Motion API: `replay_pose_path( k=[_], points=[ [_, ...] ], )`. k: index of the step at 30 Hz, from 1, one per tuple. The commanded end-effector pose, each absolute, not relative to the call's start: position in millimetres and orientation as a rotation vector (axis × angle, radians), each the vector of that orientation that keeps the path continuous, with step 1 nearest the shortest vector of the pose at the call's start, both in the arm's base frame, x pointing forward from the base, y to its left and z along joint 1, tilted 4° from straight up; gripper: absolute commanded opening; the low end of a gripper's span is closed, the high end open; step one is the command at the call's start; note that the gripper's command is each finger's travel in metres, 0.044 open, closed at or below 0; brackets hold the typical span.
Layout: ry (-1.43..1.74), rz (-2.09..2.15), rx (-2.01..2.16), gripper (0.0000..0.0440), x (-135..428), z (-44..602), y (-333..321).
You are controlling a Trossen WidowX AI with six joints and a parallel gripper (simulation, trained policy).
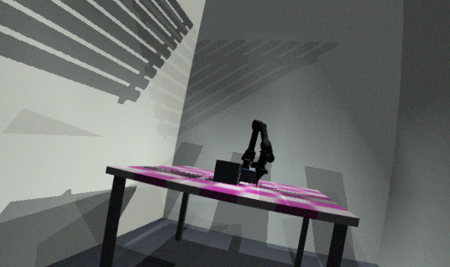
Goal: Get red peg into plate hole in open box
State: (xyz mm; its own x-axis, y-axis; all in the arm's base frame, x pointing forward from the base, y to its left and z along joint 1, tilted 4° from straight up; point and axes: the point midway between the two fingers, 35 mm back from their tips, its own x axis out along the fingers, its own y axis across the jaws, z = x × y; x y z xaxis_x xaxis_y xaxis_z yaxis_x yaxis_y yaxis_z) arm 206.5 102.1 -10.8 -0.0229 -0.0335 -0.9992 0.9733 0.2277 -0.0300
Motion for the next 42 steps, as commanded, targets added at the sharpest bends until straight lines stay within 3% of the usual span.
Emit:
replay_pose_path(
  k=[1, 24, 42],
  points=[
    [1.296, -1.058, 1.032, 0.0013, 210.5, -4.4, 103.3],
    [1.205, -0.908, 1.179, 0.0, 250.4, 68.7, 98.7],
    [1.099, -0.878, 1.15, 0.0, 280.6, 138.6, 47.3]
  ],
)
